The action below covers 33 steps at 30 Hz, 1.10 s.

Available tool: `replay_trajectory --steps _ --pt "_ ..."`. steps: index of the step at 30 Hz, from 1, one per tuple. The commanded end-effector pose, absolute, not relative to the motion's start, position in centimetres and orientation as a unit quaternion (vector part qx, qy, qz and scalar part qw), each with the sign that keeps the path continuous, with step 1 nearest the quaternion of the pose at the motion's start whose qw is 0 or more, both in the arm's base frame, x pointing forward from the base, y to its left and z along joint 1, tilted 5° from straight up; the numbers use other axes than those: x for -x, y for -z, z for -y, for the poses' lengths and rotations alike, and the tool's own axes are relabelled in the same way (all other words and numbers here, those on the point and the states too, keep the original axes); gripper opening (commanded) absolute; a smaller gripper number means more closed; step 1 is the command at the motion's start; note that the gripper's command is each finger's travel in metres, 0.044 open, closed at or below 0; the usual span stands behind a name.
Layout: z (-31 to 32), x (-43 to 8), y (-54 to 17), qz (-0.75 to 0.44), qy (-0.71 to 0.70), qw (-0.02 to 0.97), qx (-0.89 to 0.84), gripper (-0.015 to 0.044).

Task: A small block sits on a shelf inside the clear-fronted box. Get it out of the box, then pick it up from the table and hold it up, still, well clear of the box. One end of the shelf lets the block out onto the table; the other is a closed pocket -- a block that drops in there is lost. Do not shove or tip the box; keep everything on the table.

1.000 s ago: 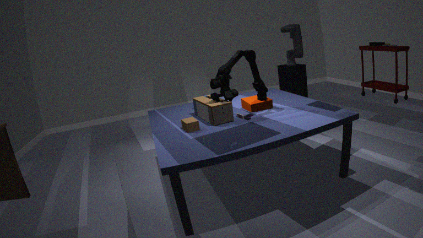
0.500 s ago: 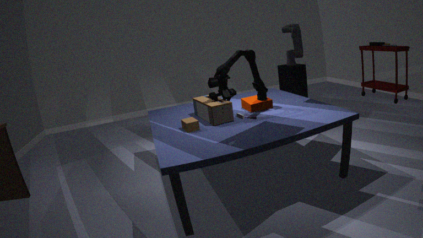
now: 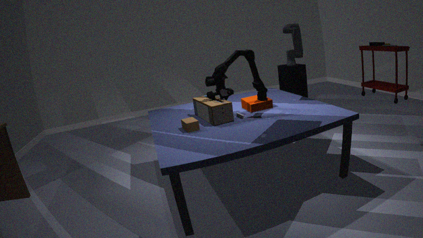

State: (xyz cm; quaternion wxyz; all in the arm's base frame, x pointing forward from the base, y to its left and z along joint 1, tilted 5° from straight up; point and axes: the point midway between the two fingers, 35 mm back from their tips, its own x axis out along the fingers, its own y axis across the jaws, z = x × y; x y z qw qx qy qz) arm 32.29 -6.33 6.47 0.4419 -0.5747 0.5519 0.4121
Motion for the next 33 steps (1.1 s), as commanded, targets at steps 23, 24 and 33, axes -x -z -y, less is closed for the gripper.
replay_trajectory --steps 23,24,33 --pt "13.9 -32.3 -6.0 -0.553 -0.410 0.440 0.577 0.0400" --pt "14.2 -32.3 -6.0 -0.553 -0.410 0.440 0.577 0.0400" --pt "16.8 -32.3 -5.8 -0.553 -0.410 0.439 0.577 0.0400"
